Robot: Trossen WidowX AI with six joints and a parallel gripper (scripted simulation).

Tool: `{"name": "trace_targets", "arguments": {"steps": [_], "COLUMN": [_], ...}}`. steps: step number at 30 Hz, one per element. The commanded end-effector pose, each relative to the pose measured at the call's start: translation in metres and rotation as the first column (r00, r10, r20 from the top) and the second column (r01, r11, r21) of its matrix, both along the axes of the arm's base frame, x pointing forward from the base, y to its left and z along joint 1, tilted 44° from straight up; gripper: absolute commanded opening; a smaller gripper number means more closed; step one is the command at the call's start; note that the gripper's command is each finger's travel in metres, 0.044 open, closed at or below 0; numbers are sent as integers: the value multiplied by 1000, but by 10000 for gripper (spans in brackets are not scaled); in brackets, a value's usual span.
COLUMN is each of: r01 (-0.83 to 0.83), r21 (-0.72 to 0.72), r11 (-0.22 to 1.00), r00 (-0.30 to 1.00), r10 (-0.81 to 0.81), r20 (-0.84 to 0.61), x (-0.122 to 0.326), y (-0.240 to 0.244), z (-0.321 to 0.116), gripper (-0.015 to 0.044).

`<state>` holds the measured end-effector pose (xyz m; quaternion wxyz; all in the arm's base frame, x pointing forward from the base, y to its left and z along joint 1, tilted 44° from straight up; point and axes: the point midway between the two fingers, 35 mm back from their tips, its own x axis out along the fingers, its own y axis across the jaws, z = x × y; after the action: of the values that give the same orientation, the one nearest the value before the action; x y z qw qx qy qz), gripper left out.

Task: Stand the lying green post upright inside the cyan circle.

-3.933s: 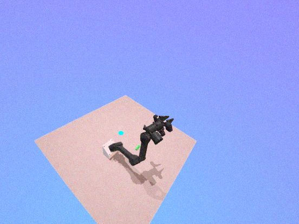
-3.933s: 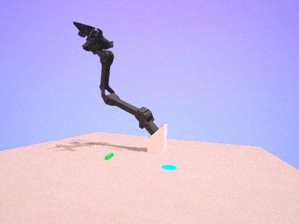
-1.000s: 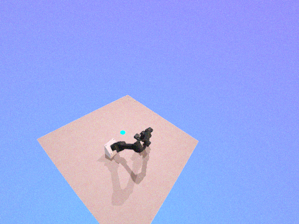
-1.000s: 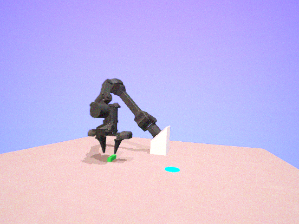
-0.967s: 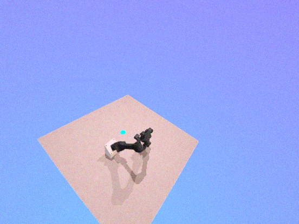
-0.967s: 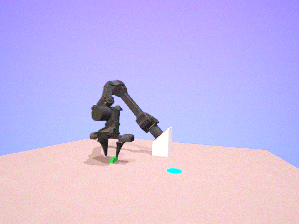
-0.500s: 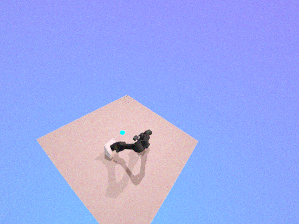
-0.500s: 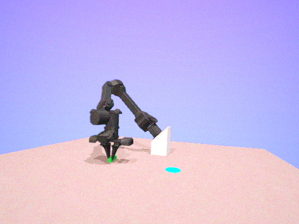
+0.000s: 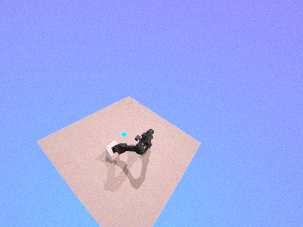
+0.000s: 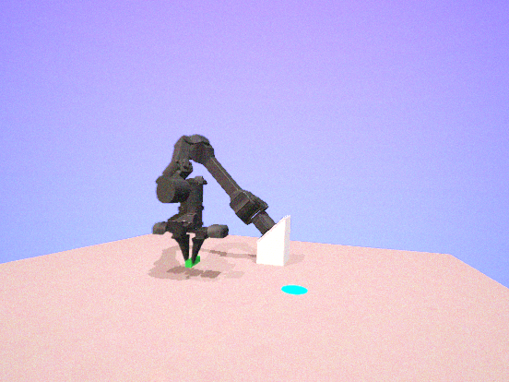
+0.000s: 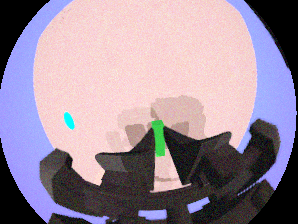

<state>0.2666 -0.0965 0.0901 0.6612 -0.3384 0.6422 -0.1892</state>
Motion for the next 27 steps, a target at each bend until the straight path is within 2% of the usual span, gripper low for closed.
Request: {"name": "trace_targets", "arguments": {"steps": [1,27], "r01": [0,0], "r21": [5,-4], "r11": [1000,1000], "r00": [1000,1000], "r10": [0,0], "r20": [12,11], "x": [1,-13], "y": [10,60], "z": [10,67], "gripper": [23,23]}}
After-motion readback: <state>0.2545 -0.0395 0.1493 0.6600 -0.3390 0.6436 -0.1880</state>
